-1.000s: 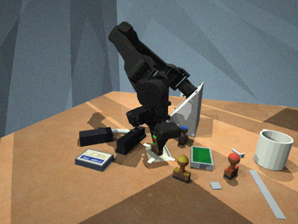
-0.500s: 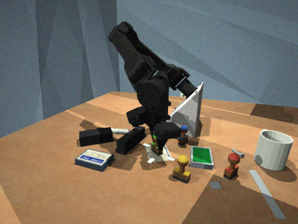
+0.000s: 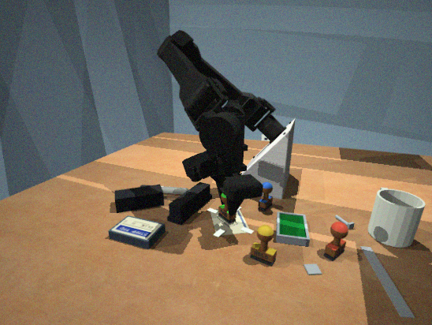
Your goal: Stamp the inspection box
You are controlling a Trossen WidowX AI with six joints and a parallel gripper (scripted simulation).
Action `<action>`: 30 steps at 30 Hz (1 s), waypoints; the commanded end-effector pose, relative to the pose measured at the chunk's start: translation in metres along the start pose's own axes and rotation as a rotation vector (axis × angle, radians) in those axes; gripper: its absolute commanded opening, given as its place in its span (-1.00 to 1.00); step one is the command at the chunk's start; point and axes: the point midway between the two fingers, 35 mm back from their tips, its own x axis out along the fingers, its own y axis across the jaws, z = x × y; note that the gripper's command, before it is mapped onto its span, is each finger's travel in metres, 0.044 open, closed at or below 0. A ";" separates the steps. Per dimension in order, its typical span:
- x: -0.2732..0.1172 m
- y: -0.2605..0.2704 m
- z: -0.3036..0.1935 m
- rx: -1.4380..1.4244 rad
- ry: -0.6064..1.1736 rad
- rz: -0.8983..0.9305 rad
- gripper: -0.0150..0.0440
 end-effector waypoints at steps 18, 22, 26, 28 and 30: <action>-0.029 0.003 0.000 0.002 0.002 0.005 -0.49; -0.035 0.003 0.000 0.002 0.002 0.005 -0.49; -0.042 0.003 0.000 0.002 0.002 0.005 -0.49; -0.045 0.002 0.000 0.002 0.002 0.005 -0.49; -0.048 0.002 0.000 0.002 0.002 0.005 -0.49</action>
